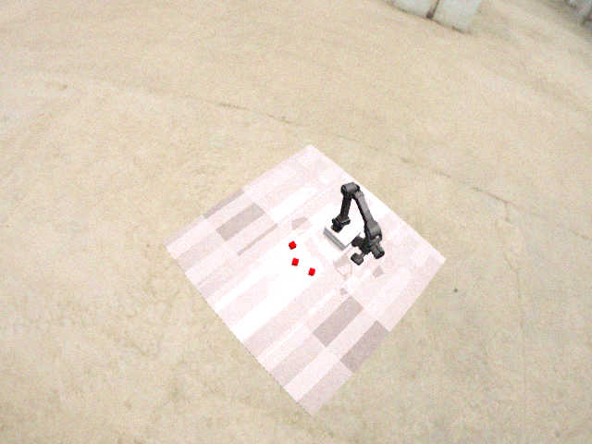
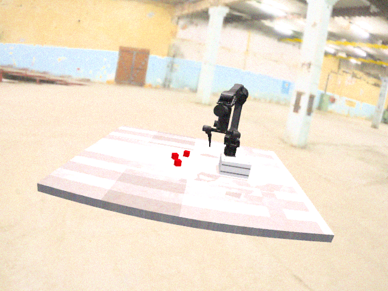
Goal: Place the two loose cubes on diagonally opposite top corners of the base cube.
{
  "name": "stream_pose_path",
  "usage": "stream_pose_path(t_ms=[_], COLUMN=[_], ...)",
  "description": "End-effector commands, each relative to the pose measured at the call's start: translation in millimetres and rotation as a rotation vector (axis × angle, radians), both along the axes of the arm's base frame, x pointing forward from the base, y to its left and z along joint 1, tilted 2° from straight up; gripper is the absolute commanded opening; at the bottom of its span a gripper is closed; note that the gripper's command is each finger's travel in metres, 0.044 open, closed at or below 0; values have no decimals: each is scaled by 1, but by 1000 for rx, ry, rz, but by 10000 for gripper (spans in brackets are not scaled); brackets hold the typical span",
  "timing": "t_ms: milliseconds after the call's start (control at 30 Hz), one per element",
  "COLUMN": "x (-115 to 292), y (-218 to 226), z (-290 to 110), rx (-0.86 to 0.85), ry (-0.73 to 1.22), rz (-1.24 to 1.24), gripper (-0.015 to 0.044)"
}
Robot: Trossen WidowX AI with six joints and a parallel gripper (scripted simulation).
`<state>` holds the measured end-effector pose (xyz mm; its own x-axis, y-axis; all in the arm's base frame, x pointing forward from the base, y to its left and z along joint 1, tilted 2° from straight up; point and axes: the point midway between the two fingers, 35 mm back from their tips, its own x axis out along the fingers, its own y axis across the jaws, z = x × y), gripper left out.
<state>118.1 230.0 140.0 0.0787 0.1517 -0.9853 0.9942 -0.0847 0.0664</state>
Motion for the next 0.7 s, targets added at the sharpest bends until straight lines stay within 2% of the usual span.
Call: stream_pose_path(t_ms=[0, 133, 667], x=[1, 16, 83], y=[0, -8, -58], z=[0, -2, -12], rx=[-1, -20, -115], ry=[-1, -25, -110], rz=[6, 122, 681], gripper=[374, 269, 265])
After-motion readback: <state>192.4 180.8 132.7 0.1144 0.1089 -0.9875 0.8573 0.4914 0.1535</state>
